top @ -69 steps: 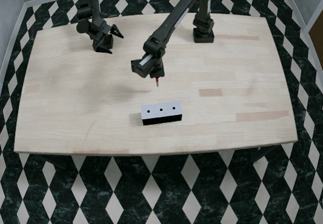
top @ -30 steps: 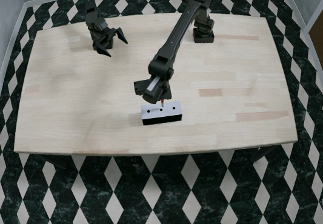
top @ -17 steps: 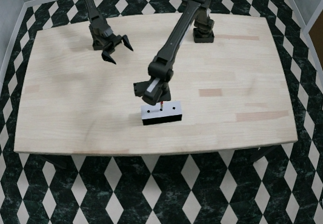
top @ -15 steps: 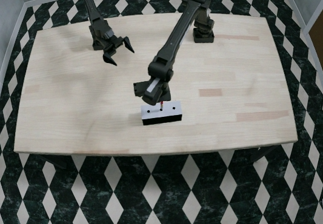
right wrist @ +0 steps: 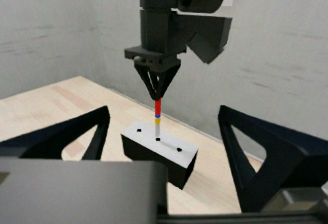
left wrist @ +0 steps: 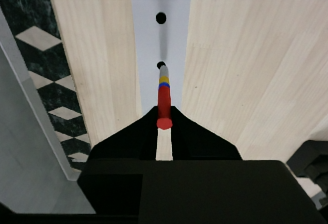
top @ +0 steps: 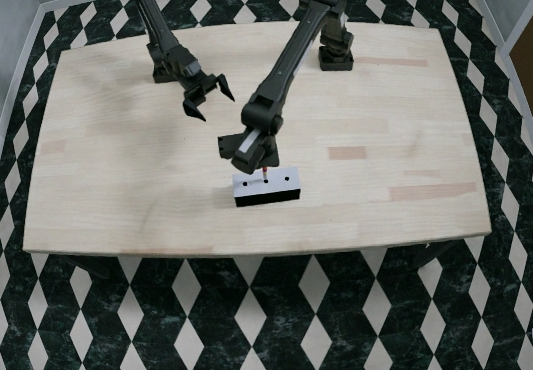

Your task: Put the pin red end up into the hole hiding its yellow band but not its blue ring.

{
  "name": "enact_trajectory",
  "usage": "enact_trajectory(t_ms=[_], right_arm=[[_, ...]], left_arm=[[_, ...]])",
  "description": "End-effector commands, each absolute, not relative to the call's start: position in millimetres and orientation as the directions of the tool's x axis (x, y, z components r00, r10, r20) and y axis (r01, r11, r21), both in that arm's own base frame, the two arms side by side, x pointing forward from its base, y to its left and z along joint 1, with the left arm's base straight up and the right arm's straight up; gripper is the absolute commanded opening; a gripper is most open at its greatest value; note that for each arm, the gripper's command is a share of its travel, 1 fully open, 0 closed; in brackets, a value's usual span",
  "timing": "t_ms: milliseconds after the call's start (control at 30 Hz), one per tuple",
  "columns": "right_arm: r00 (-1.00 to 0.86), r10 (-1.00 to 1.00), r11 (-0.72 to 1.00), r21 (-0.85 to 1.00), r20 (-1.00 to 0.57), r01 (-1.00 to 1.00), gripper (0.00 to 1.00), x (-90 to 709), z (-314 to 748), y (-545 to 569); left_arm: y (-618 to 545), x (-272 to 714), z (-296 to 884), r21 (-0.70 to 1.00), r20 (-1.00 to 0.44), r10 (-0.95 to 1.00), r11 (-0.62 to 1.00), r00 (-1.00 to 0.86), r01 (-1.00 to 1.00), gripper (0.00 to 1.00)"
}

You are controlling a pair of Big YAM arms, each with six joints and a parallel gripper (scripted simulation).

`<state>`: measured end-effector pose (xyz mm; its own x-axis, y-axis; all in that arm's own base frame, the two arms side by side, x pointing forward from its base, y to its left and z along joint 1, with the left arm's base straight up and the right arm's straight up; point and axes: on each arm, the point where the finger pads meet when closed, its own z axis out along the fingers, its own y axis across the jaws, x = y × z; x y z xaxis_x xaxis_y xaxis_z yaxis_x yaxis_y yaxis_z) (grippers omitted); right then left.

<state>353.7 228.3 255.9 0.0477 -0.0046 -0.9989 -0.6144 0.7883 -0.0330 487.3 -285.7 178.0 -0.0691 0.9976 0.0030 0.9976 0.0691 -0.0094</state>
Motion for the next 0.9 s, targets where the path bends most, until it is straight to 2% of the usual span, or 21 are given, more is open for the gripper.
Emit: enact_trajectory(t_ms=[0, 533, 867], right_arm=[[0.099, 0.064, 0.794, -0.009, -0.993, -0.608, 1.0, 351.3, 239.2, 241.7], [0.143, 0.117, 0.81, 0.011, -0.983, -0.586, 1.0, 345.9, 225.2, 249.4], [0.145, 0.114, 0.81, 0.008, -0.983, -0.586, 1.0, 346.0, 225.2, 249.2]], left_arm=[[-282.9, 500.0, 166.9, -0.005, -0.004, 0.998, 0.066, -0.066, 0.998, 0.05], [-287.7, 494.2, 189.3, 0.048, -0.036, 0.996, 0.083, -0.081, 0.995, 0.05], [-287.2, 492.9, 151.0, -0.005, 0.002, 0.996, 0.088, -0.088, 0.996, 0.05]])
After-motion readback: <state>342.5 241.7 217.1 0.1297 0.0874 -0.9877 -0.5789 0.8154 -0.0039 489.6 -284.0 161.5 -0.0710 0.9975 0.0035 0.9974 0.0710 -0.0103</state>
